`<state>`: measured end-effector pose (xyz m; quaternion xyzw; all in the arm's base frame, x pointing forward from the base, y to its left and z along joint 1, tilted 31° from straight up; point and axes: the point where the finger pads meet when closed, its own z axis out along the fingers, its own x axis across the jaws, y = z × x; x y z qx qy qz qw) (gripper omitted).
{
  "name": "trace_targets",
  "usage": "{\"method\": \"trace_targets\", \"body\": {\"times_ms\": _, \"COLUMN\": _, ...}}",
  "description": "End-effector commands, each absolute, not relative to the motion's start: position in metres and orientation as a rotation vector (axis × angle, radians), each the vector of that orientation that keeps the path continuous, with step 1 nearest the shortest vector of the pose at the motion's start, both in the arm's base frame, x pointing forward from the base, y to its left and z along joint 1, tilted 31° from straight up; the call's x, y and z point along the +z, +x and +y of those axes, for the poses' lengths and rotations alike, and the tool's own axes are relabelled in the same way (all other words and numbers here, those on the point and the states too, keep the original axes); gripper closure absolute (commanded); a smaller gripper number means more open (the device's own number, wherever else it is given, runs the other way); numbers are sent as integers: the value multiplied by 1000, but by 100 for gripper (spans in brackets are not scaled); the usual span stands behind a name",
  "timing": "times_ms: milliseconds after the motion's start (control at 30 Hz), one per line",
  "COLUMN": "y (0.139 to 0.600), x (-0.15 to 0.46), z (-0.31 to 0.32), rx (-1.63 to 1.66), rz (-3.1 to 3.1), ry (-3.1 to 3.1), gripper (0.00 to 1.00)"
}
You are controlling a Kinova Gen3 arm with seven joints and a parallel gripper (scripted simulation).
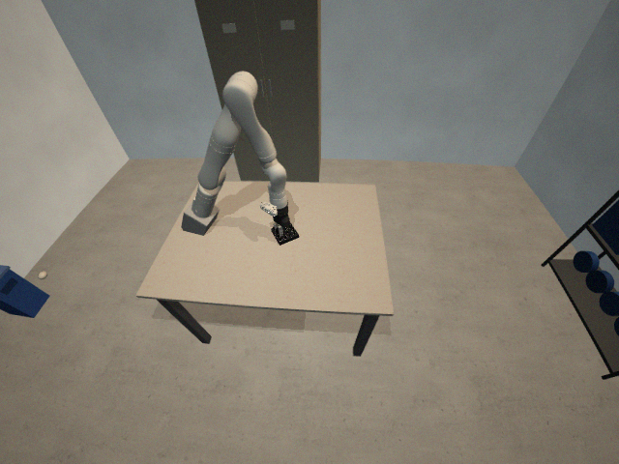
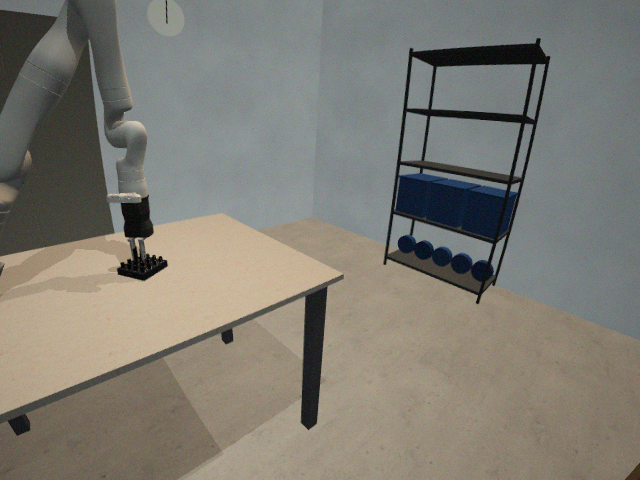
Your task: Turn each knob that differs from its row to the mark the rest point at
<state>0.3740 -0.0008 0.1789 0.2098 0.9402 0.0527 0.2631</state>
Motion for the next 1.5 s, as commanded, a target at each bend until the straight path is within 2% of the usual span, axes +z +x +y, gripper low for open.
{"method": "trace_targets", "body": {"times_ms": 0, "y": 376, "x": 184, "z": -4, "rx": 149, "rz": 2537, "ry": 574, "gripper": 54}}
{"method": "trace_targets", "body": {"times_ms": 633, "y": 375, "x": 184, "z": 3, "rx": 121, "rz": 2558, "ry": 475, "gripper": 54}}
{"method": "trace_targets", "body": {"times_ms": 1467, "y": 350, "x": 189, "z": 85, "rx": -244, "rz": 2481, "ry": -830, "gripper": 54}}
